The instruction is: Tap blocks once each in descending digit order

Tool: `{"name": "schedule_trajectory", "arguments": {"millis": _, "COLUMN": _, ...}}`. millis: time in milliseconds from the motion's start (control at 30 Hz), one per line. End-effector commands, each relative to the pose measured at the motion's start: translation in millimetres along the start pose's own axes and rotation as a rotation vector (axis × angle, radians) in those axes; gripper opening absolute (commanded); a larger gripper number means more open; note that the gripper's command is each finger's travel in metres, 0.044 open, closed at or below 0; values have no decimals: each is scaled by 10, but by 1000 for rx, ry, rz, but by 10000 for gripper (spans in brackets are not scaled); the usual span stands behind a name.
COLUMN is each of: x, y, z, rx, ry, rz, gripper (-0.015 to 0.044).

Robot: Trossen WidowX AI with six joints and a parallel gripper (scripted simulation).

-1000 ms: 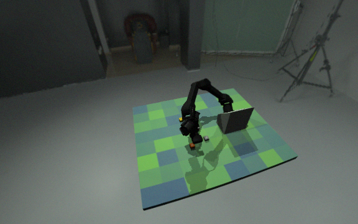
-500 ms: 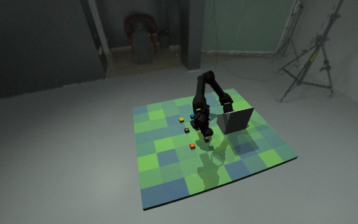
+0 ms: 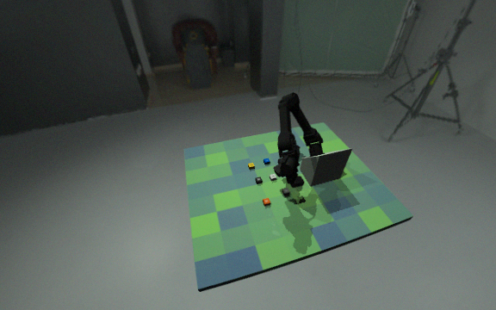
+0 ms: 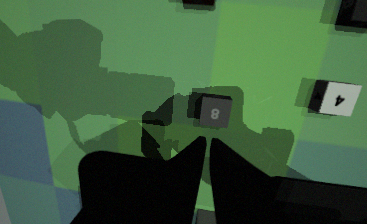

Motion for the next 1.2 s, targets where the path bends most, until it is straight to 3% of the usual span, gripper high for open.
{"name": "schedule_trajectory", "arguments": {"millis": 0, "x": 504, "y": -80, "z": -64, "rx": -6, "ry": 13, "rz": -28, "gripper": 20}}
{"name": "schedule_trajectory", "arguments": {"millis": 1000, "x": 807, "y": -92, "z": -69, "rx": -6, "ry": 13, "rz": -29, "gripper": 20}}
{"name": "schedule_trajectory", "arguments": {"millis": 1167, "x": 504, "y": -80, "z": -64, "rx": -6, "ry": 13, "rz": -28, "gripper": 20}}
Point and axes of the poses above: the point midway between the two fingers, 35 mm back from their tips, its own x axis out along the fingers, its own y axis across the jaws, z = x × y, the point moved 6 cm from there along -x, back along the fingers, and after that the axes turned 9 degrees about x, right-handed, at the moved point
